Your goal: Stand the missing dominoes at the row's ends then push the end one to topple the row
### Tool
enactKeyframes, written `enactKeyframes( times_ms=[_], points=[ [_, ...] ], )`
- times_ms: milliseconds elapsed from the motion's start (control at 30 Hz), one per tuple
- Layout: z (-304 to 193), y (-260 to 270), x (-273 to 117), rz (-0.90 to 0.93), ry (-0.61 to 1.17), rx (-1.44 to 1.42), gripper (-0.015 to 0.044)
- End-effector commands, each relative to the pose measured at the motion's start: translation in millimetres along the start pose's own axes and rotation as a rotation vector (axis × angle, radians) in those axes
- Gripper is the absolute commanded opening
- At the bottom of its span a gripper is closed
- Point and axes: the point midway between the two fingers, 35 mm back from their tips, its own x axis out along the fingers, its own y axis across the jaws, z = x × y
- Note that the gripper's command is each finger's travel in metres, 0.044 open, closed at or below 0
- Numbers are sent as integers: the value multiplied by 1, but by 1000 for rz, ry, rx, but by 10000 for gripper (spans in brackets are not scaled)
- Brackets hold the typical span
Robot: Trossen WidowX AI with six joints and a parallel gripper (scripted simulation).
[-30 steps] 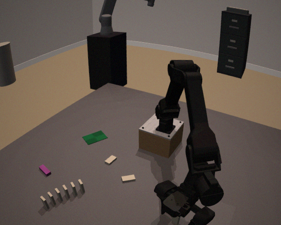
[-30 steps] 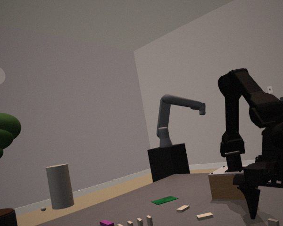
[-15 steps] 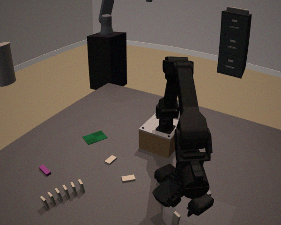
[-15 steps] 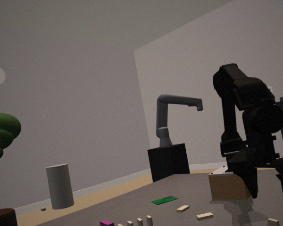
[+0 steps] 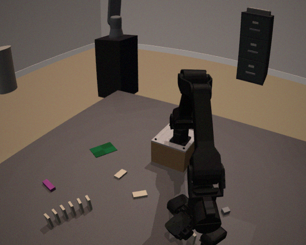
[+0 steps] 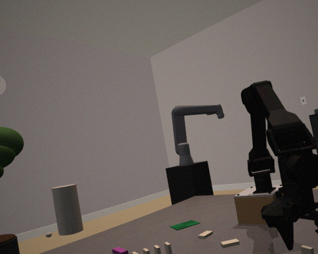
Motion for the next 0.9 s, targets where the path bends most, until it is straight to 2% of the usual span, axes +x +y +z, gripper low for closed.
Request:
enactKeyframes(
  times_ms=[0, 67, 500, 800, 867],
  points=[
    [-2, -2, 8, -4, 9, 4, 440],
    [-2, -2, 9, -4, 9, 4, 440],
    [-2, -2, 9, -4, 9, 4, 107],
    [-2, -2, 9, -4, 9, 4, 107],
    [-1, 0, -1, -4, 9, 4, 107]
  ],
)
